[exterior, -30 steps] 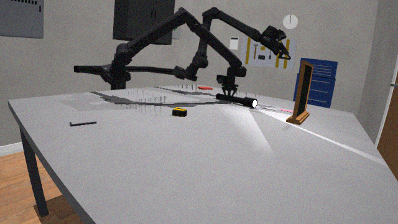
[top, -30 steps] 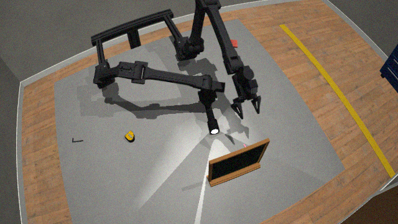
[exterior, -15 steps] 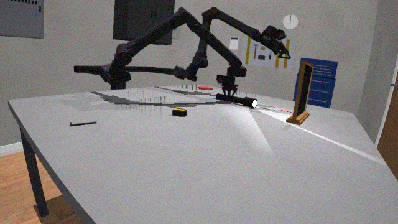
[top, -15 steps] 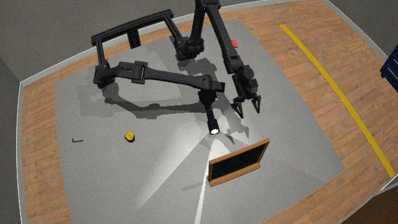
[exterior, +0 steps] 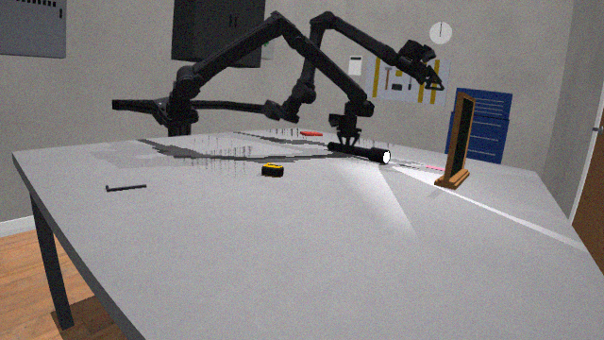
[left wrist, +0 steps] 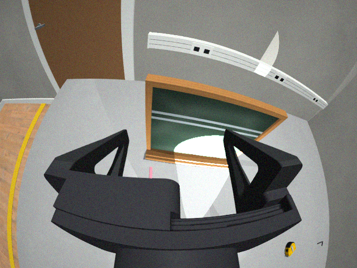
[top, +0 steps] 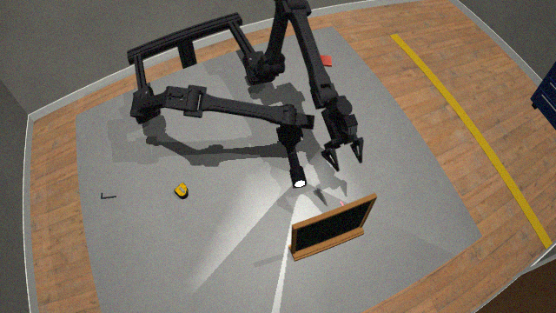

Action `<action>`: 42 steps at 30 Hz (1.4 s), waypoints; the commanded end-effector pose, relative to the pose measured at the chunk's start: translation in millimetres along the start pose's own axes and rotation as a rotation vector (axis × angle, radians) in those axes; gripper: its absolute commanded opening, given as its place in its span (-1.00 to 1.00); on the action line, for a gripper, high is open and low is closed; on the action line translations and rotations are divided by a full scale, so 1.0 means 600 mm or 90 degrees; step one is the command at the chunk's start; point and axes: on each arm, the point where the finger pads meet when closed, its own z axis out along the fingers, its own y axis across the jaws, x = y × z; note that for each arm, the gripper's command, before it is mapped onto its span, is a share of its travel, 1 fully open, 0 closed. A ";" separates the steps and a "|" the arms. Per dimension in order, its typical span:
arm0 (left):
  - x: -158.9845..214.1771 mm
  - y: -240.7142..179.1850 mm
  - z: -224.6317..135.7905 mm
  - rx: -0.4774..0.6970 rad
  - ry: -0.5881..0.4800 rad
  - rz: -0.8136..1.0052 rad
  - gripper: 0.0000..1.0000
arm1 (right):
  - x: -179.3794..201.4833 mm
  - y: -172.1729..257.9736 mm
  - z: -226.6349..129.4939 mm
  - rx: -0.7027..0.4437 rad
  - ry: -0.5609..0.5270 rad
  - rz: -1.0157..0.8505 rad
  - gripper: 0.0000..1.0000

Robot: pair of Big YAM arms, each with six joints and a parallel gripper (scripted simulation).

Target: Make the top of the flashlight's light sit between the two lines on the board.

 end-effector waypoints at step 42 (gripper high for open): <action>0.042 -0.196 0.148 -0.214 -0.229 0.035 1.00 | 0.041 -0.003 0.004 0.001 0.005 0.014 -0.42</action>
